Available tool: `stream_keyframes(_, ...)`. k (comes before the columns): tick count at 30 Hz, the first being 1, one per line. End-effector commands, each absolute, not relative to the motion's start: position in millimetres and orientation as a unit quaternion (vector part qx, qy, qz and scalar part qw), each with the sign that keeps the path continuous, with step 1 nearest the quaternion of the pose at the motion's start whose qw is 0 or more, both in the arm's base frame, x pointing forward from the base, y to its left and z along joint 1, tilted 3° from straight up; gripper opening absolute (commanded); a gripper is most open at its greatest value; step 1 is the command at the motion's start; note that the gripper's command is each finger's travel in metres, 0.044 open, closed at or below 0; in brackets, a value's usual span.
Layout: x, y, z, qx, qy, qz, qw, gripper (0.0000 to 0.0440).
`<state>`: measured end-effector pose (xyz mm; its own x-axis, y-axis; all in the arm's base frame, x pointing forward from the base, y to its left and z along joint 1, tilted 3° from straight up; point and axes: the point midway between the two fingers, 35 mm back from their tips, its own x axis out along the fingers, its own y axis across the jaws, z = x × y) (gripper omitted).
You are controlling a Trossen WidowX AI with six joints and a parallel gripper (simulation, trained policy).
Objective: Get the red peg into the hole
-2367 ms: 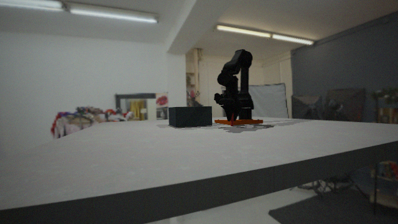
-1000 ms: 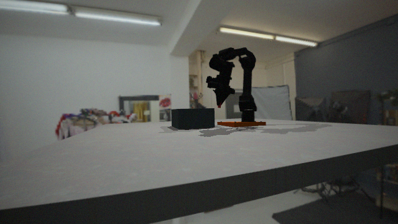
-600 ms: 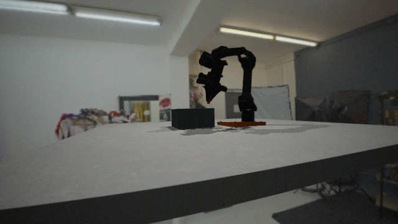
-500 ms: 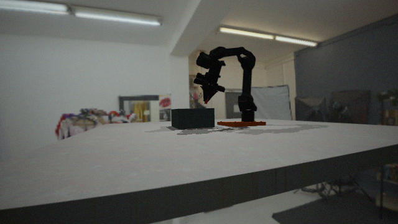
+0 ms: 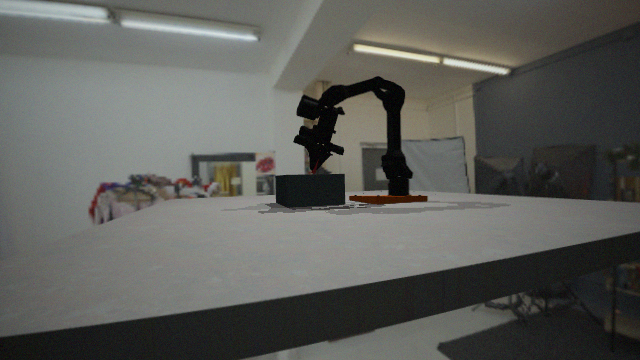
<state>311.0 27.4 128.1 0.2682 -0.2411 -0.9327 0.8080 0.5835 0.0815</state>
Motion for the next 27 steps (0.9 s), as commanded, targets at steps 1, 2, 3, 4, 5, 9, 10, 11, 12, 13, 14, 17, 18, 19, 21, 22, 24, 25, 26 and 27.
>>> stream_keyframes(1, 318, 20, 119, 0.281, 0.504, -0.349, 0.739, 0.0001)
stream_keyframes(2, 320, 17, 117, 0.279, 0.507, -0.347, 0.739, 0.0001)
stream_keyframes(3, 321, 15, 115, 0.276, 0.510, -0.344, 0.738, 0.0001)
stream_keyframes(4, 323, 13, 112, 0.274, 0.513, -0.342, 0.738, 0.0001)
stream_keyframes(5, 324, 11, 110, 0.272, 0.516, -0.339, 0.738, 0.0000)
stream_keyframes(9, 329, 5, 100, 0.263, 0.531, -0.326, 0.737, 0.0000)
stream_keyframes(10, 329, 4, 97, 0.261, 0.535, -0.323, 0.736, 0.0000)
stream_keyframes(11, 330, 3, 94, 0.258, 0.539, -0.319, 0.736, 0.0000)
stream_keyframes(12, 330, 3, 91, 0.256, 0.544, -0.315, 0.735, 0.0000)
stream_keyframes(13, 330, 2, 88, 0.253, 0.548, -0.311, 0.734, 0.0003)
stream_keyframes(14, 330, 2, 85, 0.251, 0.553, -0.308, 0.732, 0.0013)
stream_keyframes(17, 331, 1, 77, 0.246, 0.566, -0.300, 0.728, 0.0076)
stream_keyframes(18, 331, 0, 75, 0.246, 0.569, -0.298, 0.726, 0.0101)
stream_keyframes(19, 332, -1, 73, 0.246, 0.572, -0.297, 0.724, 0.0127)
stream_keyframes(21, 334, -4, 73, 0.243, 0.575, -0.295, 0.723, 0.0149)
stream_keyframes(22, 335, -6, 74, 0.241, 0.577, -0.293, 0.724, 0.0150)
stream_keyframes(24, 340, -7, 79, 0.239, 0.578, -0.288, 0.725, 0.0157)
stream_keyframes(25, 342, -7, 82, 0.240, 0.578, -0.284, 0.726, 0.0163)
stream_keyframes(26, 345, -7, 84, 0.241, 0.579, -0.280, 0.727, 0.0170)
stream_keyframes(27, 348, -7, 86, 0.242, 0.580, -0.278, 0.727, 0.0177)
